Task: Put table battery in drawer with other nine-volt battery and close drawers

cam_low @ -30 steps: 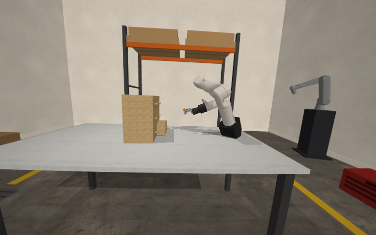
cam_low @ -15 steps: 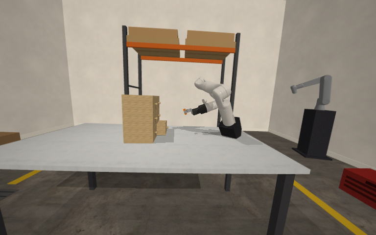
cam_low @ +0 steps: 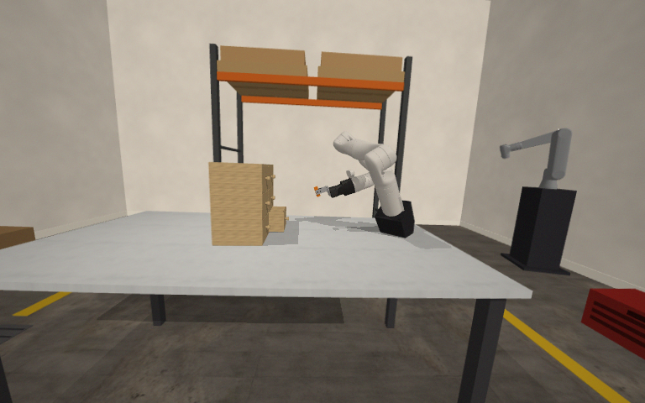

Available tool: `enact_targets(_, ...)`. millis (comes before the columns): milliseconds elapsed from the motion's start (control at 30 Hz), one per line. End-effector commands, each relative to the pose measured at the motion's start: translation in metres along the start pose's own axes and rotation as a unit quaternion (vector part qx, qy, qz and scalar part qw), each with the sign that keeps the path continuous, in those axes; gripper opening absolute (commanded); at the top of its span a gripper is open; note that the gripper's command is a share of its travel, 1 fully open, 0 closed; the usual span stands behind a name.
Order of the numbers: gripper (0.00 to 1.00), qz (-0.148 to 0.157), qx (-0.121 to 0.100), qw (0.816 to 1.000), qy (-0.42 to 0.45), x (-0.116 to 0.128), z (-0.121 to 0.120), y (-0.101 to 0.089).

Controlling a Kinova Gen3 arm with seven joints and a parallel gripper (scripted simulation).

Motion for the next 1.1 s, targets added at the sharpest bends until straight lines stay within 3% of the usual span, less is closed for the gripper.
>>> enact_targets(0, 0.51, 0.0, 0.0, 1.0, 0.0, -0.001, 0.0, 0.001)
enact_targets(1067, 0.51, 0.0, 0.0, 1.0, 0.0, -0.001, 0.001, 0.023)
Point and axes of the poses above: the point where the finger pads meet when closed, its own y axis out along the fingers, its own z axis across the jaws, x = y × z, the point moved 8 cm from there along -y, back along the fingers, and after that the axes turned 6 degrees about -y, right-handed, at the moved point
